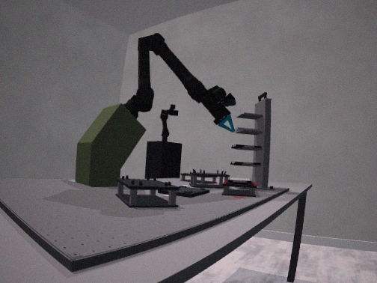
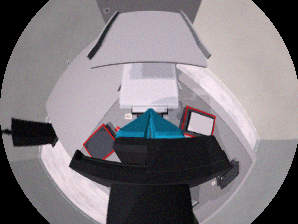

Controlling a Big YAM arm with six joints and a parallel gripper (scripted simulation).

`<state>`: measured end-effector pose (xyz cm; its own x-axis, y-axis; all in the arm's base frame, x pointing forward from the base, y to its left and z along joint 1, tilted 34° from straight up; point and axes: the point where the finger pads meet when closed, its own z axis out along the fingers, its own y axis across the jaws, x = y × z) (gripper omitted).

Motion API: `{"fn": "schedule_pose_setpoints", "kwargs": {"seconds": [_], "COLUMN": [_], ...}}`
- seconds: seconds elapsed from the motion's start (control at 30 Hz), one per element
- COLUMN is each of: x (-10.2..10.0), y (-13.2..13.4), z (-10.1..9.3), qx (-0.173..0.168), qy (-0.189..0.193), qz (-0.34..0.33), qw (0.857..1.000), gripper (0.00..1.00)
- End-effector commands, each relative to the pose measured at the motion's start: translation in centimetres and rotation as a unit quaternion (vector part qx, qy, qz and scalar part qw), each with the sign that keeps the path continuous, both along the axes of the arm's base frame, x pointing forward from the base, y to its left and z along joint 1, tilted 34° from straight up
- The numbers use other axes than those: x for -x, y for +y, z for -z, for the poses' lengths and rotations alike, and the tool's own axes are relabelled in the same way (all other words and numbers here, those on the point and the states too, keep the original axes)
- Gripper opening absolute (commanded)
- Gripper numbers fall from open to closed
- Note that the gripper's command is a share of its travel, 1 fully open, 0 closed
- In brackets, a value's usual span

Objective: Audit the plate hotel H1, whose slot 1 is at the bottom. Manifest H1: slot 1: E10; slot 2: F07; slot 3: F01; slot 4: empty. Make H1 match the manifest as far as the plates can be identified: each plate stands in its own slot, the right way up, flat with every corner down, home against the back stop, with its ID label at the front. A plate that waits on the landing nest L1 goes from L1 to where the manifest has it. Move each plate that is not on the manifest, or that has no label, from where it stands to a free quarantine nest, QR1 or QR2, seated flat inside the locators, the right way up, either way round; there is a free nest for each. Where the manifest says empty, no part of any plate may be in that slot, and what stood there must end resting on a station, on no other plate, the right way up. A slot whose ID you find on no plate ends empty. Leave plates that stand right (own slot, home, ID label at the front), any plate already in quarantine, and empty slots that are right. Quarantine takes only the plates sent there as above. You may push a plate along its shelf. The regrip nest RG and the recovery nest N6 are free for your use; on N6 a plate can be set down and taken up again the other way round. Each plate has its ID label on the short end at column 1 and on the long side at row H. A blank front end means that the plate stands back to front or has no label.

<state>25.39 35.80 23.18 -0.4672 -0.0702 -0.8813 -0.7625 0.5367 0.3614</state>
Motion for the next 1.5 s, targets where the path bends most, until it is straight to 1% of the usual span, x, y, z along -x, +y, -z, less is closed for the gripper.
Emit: {"fn": "schedule_pose_setpoints", "kwargs": {"seconds": [0.0, 0.13, 0.17, 0.2, 0.23, 0.4, 0.5, 0.67, 1.03, 1.23, 1.47], "x": [-1.7, -1.3, -0.9, -0.3, 0.0, 0.8, 0.6, 1.5, 2.3, 3.1, 3.8], "y": [1.1, 1.0, 0.7, 0.1, -0.2, -0.5, -0.9, -1.2, -2.3, -3.0, -3.7], "z": [-3.8, -3.9, -4.7, -2.9, -2.2, -1.8, -1.7, -1.3, -0.5, 0.5, 1.1], "qx": [-0.029, -0.031, -0.039, -0.028, -0.023, -0.024, -0.024, -0.024, -0.023, -0.014, -0.015], "qy": [-0.033, -0.035, -0.041, -0.032, -0.028, -0.026, -0.026, -0.025, -0.020, -0.010, -0.008], "qz": [0.004, 0.003, 0.002, 0.001, 0.000, -0.003, 0.002, -0.002, 0.000, 0.001, 0.001], "qw": [0.999, 0.999, 0.998, 0.999, 0.999, 0.999, 0.999, 0.999, 1.000, 1.000, 1.000], "gripper": [0.00, 0.00, 0.00, 0.00, 0.00, 0.00, 0.00, 0.00, 0.00, 0.00, 0.00]}}
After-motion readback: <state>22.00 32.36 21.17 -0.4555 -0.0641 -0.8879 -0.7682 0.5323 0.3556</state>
